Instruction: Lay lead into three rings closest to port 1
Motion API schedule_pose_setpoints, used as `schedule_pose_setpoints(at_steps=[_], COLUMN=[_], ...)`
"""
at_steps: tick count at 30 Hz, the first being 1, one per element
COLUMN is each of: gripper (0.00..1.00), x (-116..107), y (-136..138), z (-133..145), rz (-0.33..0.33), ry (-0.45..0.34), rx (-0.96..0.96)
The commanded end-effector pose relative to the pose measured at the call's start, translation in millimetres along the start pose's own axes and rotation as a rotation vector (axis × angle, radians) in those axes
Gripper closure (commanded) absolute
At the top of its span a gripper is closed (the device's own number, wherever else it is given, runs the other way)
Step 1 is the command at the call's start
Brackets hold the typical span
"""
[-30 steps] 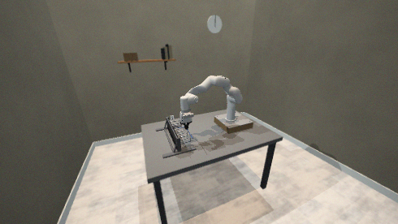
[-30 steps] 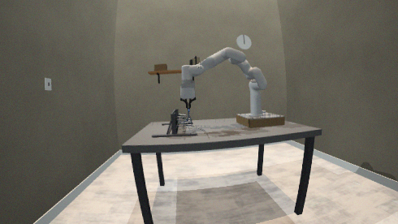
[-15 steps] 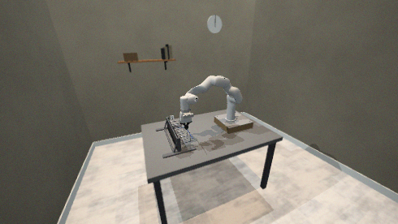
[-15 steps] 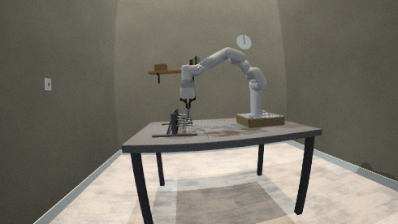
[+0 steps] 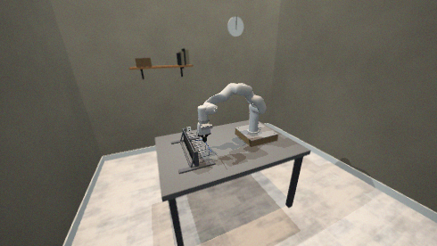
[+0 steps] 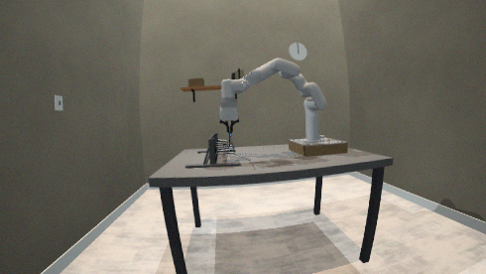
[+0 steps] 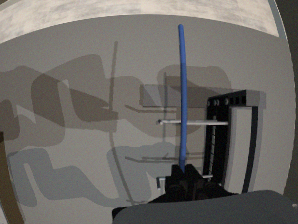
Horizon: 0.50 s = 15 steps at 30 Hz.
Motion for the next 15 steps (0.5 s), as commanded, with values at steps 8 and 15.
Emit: schedule_pose_setpoints(at_steps=[8, 15], gripper=[1.00, 1.00], x=[-1.0, 3.3], y=[1.2, 1.2], z=[-0.3, -0.3], rz=[0.006, 0.006], ry=[0.001, 0.001], rx=[0.000, 0.000])
Point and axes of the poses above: the point where the finger pads meet when closed, its own x axis out along the fingers, its own y axis across the jaws, z = x × y, the point moved 5 cm from there along -x, back along the fingers, and after that the axes turned 5 degrees about -x, right-handed, at the moved point
